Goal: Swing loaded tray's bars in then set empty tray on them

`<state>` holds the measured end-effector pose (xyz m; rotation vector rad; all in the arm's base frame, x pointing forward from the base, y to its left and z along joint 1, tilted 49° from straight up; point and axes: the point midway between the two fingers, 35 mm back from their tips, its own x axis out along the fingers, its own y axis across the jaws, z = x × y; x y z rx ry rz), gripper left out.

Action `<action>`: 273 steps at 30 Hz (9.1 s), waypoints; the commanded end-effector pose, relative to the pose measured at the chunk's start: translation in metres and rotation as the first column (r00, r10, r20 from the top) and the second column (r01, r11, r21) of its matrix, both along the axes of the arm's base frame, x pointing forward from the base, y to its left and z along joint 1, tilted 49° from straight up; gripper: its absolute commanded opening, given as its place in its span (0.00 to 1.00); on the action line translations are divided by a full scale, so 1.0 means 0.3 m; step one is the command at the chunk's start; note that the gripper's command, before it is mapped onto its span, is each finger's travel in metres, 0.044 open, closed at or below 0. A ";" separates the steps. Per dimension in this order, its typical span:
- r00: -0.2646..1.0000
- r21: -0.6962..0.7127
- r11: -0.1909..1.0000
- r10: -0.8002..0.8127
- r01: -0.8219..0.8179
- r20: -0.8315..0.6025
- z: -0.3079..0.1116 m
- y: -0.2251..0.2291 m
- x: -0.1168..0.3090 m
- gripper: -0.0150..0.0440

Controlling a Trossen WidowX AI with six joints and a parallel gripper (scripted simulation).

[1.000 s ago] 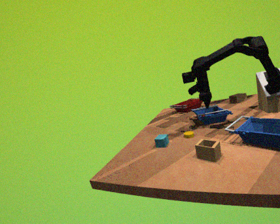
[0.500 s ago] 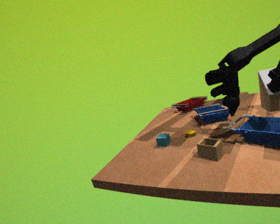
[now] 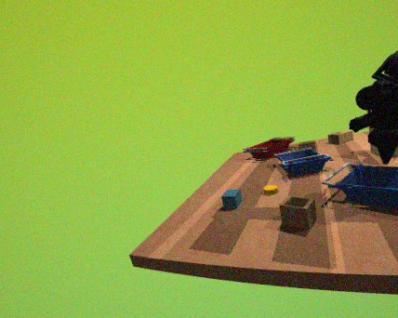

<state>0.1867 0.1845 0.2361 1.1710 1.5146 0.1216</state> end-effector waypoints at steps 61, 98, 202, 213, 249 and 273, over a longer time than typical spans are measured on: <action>0.996 0.081 0.995 -0.047 0.053 -0.076 -0.161 0.232 -0.102 0.55; 0.996 0.074 0.996 -0.047 0.053 -0.073 -0.018 0.066 -0.126 0.25; 0.928 -0.005 0.963 -0.259 0.268 -0.267 0.039 -0.395 0.174 0.25; 0.896 -0.019 0.948 -0.306 0.317 -0.320 -0.036 -0.484 0.265 0.25; 0.764 -0.036 0.886 -0.420 0.463 -0.489 -0.357 -0.832 0.430 0.25; 0.671 -0.021 0.836 -0.454 0.548 -0.587 -0.602 -1.044 0.415 0.25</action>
